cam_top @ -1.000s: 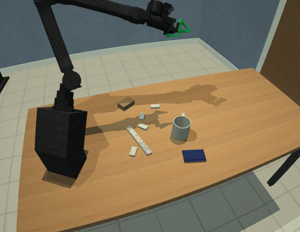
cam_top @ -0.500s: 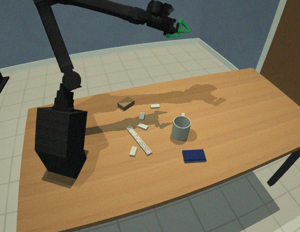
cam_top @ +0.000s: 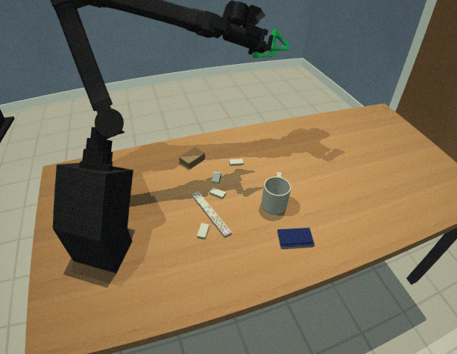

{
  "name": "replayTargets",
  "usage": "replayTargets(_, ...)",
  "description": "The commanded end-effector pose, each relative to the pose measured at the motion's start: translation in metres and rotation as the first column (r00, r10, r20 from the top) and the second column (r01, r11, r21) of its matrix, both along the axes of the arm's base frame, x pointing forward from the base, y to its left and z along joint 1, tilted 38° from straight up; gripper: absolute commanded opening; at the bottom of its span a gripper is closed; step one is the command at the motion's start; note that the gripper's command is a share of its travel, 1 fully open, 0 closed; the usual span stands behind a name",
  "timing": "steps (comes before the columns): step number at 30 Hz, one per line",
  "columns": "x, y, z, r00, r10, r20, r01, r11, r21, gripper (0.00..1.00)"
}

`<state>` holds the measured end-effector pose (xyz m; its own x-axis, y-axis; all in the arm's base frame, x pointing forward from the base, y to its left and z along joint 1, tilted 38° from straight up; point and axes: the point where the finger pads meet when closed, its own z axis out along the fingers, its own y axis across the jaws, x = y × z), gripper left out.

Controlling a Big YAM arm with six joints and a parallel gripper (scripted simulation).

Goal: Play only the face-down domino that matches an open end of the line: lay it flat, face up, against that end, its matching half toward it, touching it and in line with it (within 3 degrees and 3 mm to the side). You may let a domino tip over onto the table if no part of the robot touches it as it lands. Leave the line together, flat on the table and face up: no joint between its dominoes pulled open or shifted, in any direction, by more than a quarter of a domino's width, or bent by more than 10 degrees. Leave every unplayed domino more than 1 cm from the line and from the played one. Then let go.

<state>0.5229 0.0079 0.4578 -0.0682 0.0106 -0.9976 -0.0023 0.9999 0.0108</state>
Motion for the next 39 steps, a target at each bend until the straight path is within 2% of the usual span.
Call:
replayTargets(1, -0.019, -0.011, -0.007, 1.0, -0.007, 0.012, 0.007, 1.0, 0.0, 1.0)
replayTargets(9, -0.094, -0.049, -0.062, 1.0, -0.007, 0.012, 0.007, 1.0, 0.0, 1.0)
replayTargets(16, -0.094, -0.049, -0.062, 1.0, -0.007, 0.012, 0.007, 1.0, 0.0, 1.0)
replayTargets(17, -0.104, -0.054, -0.096, 0.999, -0.01, -0.053, 0.011, 1.0, 0.014, 1.0)
replayTargets(26, -0.193, -0.1, -0.13, 1.0, -0.008, -0.018, 0.008, 1.0, 0.005, 1.0)
replayTargets(33, -0.193, -0.1, -0.13, 1.0, -0.008, -0.018, 0.008, 1.0, 0.005, 1.0)
replayTargets(34, -0.201, -0.104, -0.144, 0.999, -0.017, -0.027, 0.018, 1.0, 0.02, 1.0)
replayTargets(39, -0.234, -0.12, -0.159, 1.0, -0.014, -0.016, 0.014, 1.0, 0.013, 1.0)
